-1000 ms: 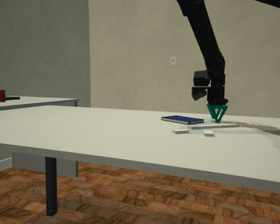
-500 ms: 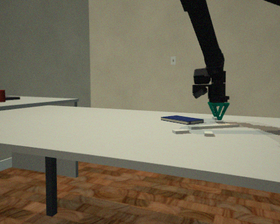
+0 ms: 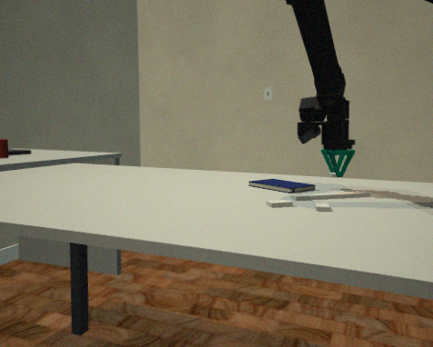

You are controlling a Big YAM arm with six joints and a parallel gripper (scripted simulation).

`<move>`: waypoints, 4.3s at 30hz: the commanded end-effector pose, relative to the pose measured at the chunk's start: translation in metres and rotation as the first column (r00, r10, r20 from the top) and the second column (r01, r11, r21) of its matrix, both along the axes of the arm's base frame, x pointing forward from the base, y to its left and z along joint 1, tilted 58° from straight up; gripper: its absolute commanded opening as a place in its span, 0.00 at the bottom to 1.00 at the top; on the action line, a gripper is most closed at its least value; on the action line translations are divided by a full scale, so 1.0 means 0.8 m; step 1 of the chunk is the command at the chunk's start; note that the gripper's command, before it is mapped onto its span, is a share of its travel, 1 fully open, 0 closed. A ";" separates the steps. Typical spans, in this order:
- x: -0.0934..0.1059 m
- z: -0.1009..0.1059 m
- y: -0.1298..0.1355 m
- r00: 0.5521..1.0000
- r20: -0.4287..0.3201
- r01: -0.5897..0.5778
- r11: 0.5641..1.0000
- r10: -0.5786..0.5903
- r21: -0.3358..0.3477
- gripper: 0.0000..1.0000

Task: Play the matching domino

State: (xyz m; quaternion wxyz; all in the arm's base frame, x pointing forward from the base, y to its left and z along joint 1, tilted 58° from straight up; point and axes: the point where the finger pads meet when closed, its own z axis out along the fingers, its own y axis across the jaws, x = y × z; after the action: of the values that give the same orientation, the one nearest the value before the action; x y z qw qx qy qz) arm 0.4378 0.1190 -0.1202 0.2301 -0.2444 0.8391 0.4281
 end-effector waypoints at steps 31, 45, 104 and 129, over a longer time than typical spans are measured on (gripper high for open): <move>-0.007 0.048 -0.092 0.999 0.030 0.037 0.999 -0.037 -0.004 0.48; -0.012 0.048 -0.094 0.999 0.024 0.024 1.000 -0.024 -0.004 0.48; 0.179 0.048 -0.160 0.694 -0.608 0.477 0.879 -0.385 -0.013 0.48; 0.211 0.048 -0.154 0.689 -0.620 0.471 0.882 -0.376 -0.011 0.48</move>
State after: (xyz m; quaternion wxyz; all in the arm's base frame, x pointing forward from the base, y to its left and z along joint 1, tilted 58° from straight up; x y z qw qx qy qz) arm 0.6028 0.0026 -0.0859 0.0511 0.1250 0.8666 0.4805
